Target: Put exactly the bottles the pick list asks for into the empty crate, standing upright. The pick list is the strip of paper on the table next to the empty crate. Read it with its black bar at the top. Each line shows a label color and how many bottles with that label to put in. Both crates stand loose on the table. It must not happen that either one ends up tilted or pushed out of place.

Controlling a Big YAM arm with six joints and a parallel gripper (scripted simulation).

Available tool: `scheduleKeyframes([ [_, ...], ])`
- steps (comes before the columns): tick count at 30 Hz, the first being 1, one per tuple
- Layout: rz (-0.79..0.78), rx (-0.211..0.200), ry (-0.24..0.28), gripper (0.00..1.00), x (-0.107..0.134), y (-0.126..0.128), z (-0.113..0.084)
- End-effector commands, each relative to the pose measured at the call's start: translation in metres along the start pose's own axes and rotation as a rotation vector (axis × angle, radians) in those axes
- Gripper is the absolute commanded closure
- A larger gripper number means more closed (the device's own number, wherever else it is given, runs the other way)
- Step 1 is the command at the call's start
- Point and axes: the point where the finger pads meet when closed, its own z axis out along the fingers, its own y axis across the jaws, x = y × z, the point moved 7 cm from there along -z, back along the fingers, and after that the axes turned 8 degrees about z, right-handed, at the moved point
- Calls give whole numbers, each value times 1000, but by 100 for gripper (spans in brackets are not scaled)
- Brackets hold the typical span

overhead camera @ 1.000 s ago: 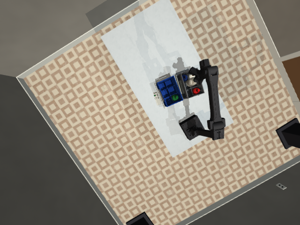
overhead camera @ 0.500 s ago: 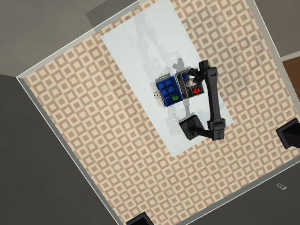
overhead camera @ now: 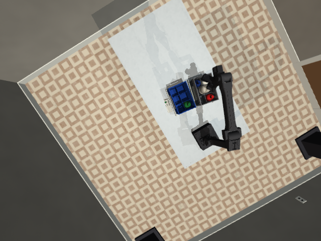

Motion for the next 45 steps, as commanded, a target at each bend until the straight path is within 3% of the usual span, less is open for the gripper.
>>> scheduleKeyframes([
  [1, 6, 101, -102, 100, 4, 8, -61],
  [3, 6, 84, -85, 100, 6, 10, -51],
  [6, 6, 99, -100, 100, 5, 9, -58],
  [45, 6, 93, -93, 100, 6, 11, -51],
])
